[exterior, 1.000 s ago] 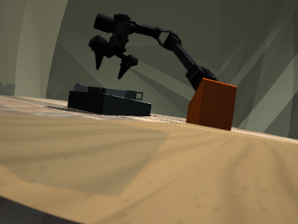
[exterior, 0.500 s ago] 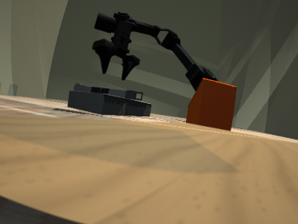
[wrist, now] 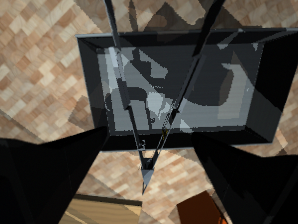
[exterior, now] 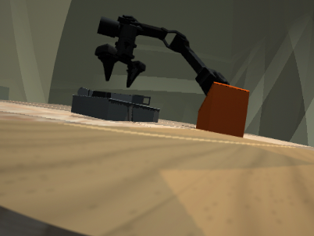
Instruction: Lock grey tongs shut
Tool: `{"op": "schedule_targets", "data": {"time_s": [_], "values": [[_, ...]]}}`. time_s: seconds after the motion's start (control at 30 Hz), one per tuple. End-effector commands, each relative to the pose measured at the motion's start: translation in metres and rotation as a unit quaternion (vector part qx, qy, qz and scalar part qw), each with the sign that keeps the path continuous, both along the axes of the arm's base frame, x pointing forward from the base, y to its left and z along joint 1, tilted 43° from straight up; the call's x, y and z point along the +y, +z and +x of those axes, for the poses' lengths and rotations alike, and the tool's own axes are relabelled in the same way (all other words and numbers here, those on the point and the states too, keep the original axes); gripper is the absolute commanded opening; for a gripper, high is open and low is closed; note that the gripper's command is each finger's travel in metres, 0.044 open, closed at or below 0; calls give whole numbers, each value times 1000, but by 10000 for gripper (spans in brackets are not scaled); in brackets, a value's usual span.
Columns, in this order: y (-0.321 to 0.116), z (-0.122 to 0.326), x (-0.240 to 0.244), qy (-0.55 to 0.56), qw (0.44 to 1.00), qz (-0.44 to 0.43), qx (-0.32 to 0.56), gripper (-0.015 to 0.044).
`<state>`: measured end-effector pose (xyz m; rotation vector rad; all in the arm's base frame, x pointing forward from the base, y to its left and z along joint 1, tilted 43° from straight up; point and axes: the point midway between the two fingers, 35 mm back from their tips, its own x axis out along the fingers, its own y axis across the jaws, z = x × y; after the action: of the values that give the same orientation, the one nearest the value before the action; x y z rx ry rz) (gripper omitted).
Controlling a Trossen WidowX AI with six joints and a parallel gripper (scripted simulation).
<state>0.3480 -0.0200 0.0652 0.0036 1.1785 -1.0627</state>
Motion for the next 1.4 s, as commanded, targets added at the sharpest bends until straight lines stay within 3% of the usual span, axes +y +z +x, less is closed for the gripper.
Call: {"op": "schedule_targets", "data": {"time_s": [0.0, 1.37], "values": [[-4, 0, -4, 3, 1000, -3, 2, 440], [-52, -2, -50, 3, 1000, -5, 2, 440]]}}
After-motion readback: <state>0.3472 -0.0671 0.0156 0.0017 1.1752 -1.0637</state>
